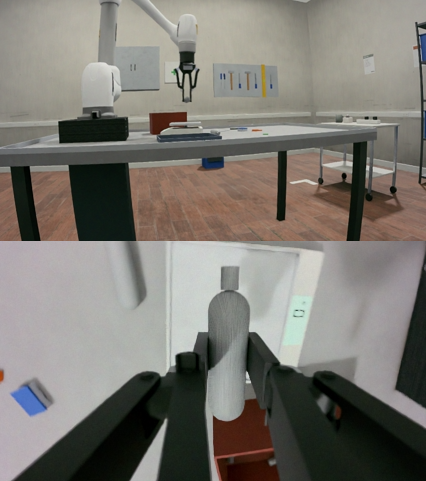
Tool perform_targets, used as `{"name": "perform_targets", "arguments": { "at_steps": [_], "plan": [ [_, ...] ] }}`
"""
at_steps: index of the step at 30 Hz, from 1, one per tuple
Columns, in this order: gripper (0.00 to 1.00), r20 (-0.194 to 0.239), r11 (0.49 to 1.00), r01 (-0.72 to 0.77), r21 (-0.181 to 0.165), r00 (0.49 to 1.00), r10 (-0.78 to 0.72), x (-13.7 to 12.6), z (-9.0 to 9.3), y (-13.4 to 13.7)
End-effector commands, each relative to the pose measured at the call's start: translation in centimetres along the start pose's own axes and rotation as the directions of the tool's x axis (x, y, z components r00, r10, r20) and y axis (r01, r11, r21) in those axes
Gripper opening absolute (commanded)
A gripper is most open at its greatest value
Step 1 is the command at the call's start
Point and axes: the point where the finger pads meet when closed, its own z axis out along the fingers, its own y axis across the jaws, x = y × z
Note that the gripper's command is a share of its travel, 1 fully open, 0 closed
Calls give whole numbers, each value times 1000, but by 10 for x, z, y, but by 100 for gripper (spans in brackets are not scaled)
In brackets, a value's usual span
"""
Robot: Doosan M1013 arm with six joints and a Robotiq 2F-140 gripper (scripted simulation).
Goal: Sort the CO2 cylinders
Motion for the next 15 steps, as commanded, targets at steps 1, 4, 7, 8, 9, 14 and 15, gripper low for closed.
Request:
{"name": "perform_targets", "arguments": {
  "at_steps": [1, 4, 7, 8, 9, 14, 15],
  "plan": [
    [10, -25, 997, -68, 26, 997, 68, 1, -2, 9],
    [10, -25, 997, -68, 26, 997, 68, 1, -2, 9],
    [10, -25, 997, -68, 21, 997, 68, 1, 4, 9],
    [10, -25, 997, -68, 21, 997, 69, 1, 7, 9],
    [10, -25, 997, -69, 21, 997, 70, 1, 9, 9],
    [10, -24, 997, -71, 20, 997, 72, 1, 25, 8],
    [10, -24, 997, -71, 20, 997, 72, 2, 29, 8]
  ]
}}
